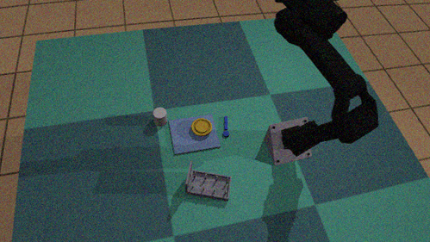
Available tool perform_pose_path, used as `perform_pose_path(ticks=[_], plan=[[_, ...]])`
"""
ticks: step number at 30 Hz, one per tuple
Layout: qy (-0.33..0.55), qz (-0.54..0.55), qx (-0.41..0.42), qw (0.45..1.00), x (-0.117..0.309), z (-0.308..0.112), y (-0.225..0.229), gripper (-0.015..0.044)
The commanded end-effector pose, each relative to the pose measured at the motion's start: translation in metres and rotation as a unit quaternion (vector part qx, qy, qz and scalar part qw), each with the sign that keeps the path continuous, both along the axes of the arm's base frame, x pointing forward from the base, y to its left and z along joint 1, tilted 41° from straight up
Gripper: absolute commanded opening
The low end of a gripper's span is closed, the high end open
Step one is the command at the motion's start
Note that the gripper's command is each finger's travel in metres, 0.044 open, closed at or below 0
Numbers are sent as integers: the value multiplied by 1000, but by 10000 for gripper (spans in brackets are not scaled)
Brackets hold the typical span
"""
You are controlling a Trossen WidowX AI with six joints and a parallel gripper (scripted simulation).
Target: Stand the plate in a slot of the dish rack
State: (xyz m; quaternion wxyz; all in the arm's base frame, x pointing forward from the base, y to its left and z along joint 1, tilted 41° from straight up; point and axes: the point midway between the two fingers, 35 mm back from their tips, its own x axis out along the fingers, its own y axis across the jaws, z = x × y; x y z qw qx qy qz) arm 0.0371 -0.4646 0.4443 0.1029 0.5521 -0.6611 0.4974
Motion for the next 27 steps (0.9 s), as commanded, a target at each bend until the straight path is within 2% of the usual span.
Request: perform_pose_path(ticks=[1,14,27], plan=[[0,1,1,1000,1,0,-1,400],[0,112,111,988,49,-45,-49,400],[-28,224,237,945,100,-107,-83,400]])
